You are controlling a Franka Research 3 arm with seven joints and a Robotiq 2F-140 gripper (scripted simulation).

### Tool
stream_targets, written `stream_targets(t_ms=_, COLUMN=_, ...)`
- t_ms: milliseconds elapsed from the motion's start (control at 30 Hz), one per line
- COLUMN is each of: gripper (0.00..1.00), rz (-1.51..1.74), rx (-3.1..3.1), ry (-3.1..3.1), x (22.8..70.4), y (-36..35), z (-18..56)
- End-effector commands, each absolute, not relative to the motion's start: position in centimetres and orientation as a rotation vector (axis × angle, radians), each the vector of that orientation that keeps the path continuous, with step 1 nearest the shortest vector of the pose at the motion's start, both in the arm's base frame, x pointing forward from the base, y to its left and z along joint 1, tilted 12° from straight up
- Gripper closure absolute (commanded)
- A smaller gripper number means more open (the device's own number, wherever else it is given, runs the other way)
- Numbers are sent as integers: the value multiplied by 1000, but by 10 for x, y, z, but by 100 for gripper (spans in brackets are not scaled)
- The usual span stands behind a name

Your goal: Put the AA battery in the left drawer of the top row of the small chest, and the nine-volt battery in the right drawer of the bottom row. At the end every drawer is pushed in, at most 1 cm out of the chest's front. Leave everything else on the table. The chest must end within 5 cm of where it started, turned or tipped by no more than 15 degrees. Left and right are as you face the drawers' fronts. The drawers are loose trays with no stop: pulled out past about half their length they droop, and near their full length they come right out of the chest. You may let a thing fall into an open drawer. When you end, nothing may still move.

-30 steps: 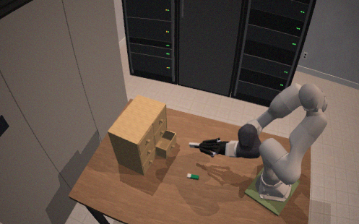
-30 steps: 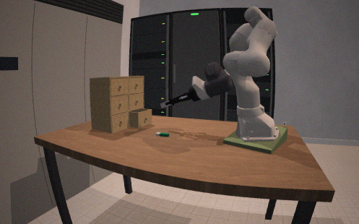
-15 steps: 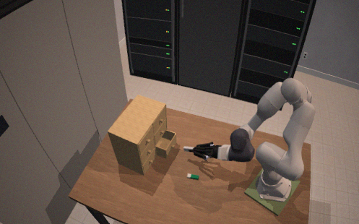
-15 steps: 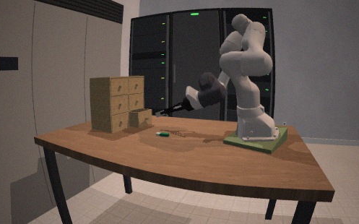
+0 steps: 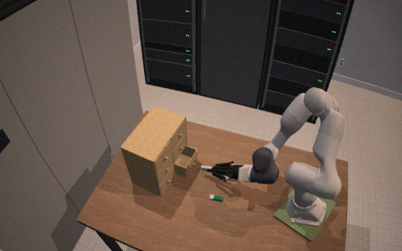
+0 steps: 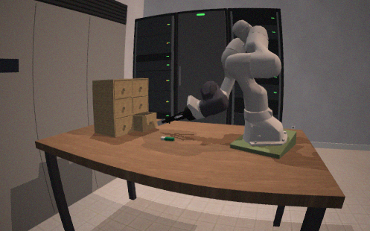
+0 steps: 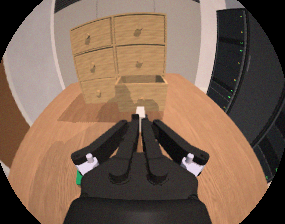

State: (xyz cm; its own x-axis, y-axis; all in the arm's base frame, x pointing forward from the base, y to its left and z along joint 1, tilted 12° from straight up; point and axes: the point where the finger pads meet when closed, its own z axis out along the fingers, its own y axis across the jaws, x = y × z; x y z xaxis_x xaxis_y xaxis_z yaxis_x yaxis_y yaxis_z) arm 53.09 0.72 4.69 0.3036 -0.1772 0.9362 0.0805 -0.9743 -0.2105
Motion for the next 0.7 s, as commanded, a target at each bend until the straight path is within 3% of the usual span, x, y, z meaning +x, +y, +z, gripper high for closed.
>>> stream_targets(t_ms=0, gripper=100, rz=-1750, rx=-2355, ry=79, x=533, y=5, z=48)
stream_targets(t_ms=667, gripper=100, rz=-1750, rx=-2355, ry=79, x=533, y=5, z=48)
